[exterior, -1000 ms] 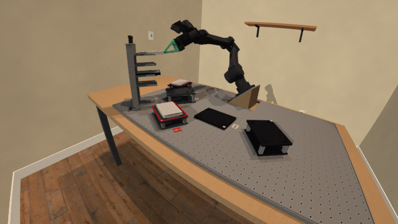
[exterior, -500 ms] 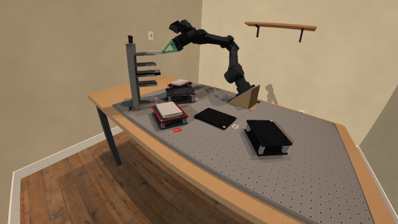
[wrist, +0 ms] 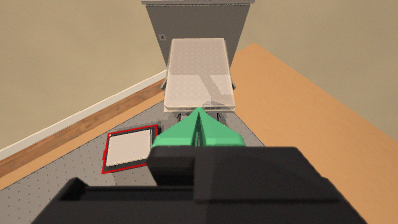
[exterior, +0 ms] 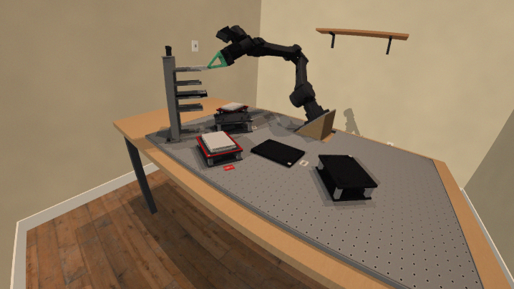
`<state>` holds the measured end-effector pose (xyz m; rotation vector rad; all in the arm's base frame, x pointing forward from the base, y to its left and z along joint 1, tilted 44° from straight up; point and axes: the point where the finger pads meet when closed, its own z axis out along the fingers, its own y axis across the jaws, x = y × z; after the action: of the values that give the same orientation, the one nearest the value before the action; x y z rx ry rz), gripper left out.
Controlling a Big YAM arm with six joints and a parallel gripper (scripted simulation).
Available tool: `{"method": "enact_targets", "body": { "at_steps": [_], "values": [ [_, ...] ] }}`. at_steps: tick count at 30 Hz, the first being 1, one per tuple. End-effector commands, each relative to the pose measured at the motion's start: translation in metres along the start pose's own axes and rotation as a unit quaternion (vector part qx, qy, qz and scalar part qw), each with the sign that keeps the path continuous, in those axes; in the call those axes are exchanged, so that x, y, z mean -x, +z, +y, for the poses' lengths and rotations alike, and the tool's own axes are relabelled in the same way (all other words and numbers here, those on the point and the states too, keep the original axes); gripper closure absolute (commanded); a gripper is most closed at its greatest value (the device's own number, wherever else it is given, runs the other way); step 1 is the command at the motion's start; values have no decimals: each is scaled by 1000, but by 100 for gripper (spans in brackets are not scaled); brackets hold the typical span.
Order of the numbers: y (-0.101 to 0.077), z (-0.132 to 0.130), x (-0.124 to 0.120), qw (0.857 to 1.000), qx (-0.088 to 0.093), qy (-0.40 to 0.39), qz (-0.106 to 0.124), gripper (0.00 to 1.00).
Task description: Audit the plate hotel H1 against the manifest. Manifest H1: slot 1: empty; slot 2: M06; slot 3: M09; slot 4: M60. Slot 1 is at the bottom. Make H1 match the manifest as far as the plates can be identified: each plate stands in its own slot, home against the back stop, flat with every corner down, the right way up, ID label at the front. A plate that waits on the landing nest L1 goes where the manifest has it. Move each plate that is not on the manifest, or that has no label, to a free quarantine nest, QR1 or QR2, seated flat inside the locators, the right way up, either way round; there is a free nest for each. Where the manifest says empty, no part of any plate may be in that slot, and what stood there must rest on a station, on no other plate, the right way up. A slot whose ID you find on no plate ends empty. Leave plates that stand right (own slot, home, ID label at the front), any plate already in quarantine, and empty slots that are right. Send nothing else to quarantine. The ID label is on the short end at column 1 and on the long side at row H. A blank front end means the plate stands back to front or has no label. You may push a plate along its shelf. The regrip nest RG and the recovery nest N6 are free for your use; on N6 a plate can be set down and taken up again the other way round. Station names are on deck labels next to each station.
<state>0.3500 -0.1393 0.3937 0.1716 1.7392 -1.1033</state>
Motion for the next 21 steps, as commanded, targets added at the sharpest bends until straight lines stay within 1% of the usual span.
{"method": "enact_targets", "body": {
  "at_steps": [1,2,3,5,6,8,9,10,12,14,21],
  "values": [
    [6,-15,20,1000,-14,13,-12,100],
    [7,-12,16,1000,-12,8,-8,100],
    [8,-12,16,1000,-12,7,-8,100],
    [8,-19,27,1000,-17,16,-15,100],
    [9,-19,28,1000,-17,17,-16,100],
    [11,-12,18,1000,-12,8,-8,100],
    [11,-12,17,1000,-11,6,-7,100],
    [12,-15,22,1000,-14,10,-10,100],
    [12,-15,22,1000,-14,10,-10,100],
    [12,-20,30,1000,-17,17,-16,100],
    [16,-20,32,1000,-17,17,-17,100]
  ]
}}
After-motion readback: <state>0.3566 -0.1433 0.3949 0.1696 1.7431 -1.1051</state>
